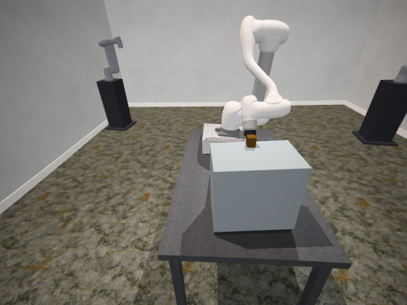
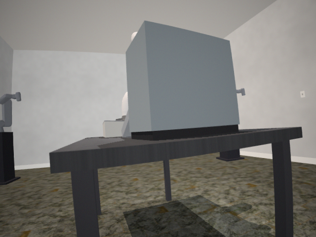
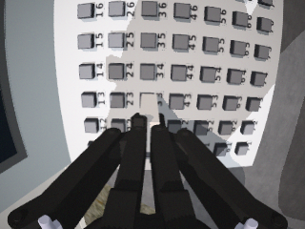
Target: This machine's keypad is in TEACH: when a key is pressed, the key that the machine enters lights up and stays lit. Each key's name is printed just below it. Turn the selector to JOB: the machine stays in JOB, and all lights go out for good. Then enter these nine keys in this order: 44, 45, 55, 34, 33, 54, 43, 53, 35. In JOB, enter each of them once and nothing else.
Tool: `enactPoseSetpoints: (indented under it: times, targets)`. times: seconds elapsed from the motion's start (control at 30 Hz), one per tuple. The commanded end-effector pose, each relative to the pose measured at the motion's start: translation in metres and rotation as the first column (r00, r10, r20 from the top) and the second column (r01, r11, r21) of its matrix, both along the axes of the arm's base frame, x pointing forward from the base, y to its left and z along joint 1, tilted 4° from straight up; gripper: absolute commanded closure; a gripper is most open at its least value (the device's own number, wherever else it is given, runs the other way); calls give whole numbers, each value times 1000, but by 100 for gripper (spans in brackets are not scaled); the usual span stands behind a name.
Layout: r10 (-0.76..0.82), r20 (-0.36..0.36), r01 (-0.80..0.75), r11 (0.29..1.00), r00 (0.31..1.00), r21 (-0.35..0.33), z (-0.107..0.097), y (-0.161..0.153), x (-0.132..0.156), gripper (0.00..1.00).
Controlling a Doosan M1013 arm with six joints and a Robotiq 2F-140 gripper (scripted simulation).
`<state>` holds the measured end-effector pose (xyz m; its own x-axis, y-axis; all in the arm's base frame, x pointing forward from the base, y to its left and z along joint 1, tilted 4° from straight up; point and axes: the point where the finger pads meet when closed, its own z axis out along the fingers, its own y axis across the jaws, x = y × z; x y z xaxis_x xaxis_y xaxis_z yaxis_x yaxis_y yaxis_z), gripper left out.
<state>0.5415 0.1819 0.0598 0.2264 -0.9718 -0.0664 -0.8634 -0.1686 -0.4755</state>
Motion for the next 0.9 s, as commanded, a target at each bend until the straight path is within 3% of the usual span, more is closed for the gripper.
enactPoseSetpoints:
  times: [0.0, 0.57, 0.87]
  targets:
    - [6, 9, -6, 1000, 1000, -3, 9, -2, -2, 100]
    - [6, 9, -6, 1000, 1000, -3, 19, -4, -8, 100]
    - [6, 9, -6, 1000, 1000, -3, 6, -8, -30, 100]
